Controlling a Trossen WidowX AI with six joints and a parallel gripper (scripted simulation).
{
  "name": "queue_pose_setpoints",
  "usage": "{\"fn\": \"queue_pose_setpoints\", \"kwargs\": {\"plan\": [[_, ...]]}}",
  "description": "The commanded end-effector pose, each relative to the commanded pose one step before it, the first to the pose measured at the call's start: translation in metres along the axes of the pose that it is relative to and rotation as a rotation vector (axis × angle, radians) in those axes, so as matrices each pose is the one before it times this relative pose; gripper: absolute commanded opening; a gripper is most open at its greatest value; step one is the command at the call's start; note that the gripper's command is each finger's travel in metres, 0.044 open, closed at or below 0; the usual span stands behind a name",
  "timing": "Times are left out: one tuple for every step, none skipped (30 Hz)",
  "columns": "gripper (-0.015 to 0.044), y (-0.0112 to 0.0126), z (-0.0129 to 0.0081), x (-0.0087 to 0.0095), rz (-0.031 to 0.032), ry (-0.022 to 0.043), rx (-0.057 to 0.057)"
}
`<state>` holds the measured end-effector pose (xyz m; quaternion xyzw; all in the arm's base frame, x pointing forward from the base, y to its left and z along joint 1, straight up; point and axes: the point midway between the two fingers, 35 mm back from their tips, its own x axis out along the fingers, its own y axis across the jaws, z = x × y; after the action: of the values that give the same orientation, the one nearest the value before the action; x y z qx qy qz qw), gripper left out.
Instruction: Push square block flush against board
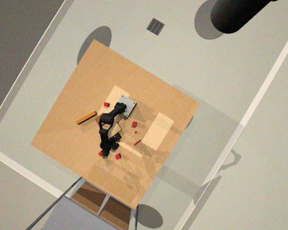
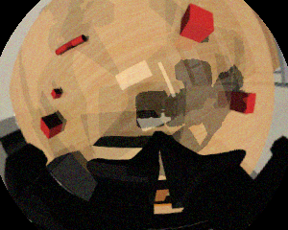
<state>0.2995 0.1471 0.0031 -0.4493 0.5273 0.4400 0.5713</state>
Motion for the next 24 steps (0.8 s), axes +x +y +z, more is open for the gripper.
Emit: {"fn": "queue_pose_setpoints", "kwargs": {"plan": [[0.0000,0.00925,-0.00610,0.03979,0.02697,0.02216,-0.0113],[0.0000,0.00000,0.00000,0.00000,0.00000,0.00000,0.0000],[0.0000,0.00000,0.00000,0.00000,0.00000,0.00000,0.0000],[0.0000,0.00000,0.00000,0.00000,0.00000,0.00000,0.0000],[0.0000,0.00000,0.00000,0.00000,0.00000,0.00000,0.0000],[0.0000,-0.00006,-0.00025,0.00000,0.00000,0.00002,0.0000],[0.0000,-0.00011,-0.00049,-0.00001,-0.00001,0.00004,0.0000],[0.0000,-0.00017,-0.00073,-0.00001,-0.00001,0.00006,0.0000],[0.0000,-0.00022,-0.00098,-0.00001,-0.00002,0.00008,0.0000],[0.0000,-0.00027,-0.00122,-0.00001,-0.00002,0.00010,0.0000],[0.0000,-0.00030,-0.00141,-0.00002,-0.00003,0.00012,0.0000],[0.0000,-0.00031,-0.00149,-0.00002,-0.00003,0.00012,0.0000],[0.0000,-0.00030,-0.00150,-0.00002,-0.00003,0.00012,0.0000],[0.0000,-0.00029,-0.00150,-0.00002,-0.00002,0.00012,0.0000],[0.0000,-0.00029,-0.00150,-0.00001,-0.00002,0.00012,0.0000],[0.0000,-0.00028,-0.00150,-0.00001,-0.00002,0.00012,0.0000],[0.0000,-0.00027,-0.00150,-0.00001,-0.00002,0.00012,0.0000],[0.0000,-0.00026,-0.00152,-0.00001,-0.00002,0.00012,0.0000],[0.0000,-0.00025,-0.00151,-0.00001,-0.00002,0.00012,0.0000],[0.0000,-0.00025,-0.00151,-0.00001,-0.00002,0.00012,0.0000],[0.0000,-0.00024,-0.00151,-0.00001,-0.00002,0.00012,0.0000],[0.0000,-0.00023,-0.00151,-0.00001,-0.00002,0.00012,0.0000],[0.0000,-0.00022,-0.00151,-0.00001,-0.00002,0.00012,0.0000],[0.0000,-0.00021,-0.00151,-0.00001,-0.00002,0.00012,0.0000]]}}
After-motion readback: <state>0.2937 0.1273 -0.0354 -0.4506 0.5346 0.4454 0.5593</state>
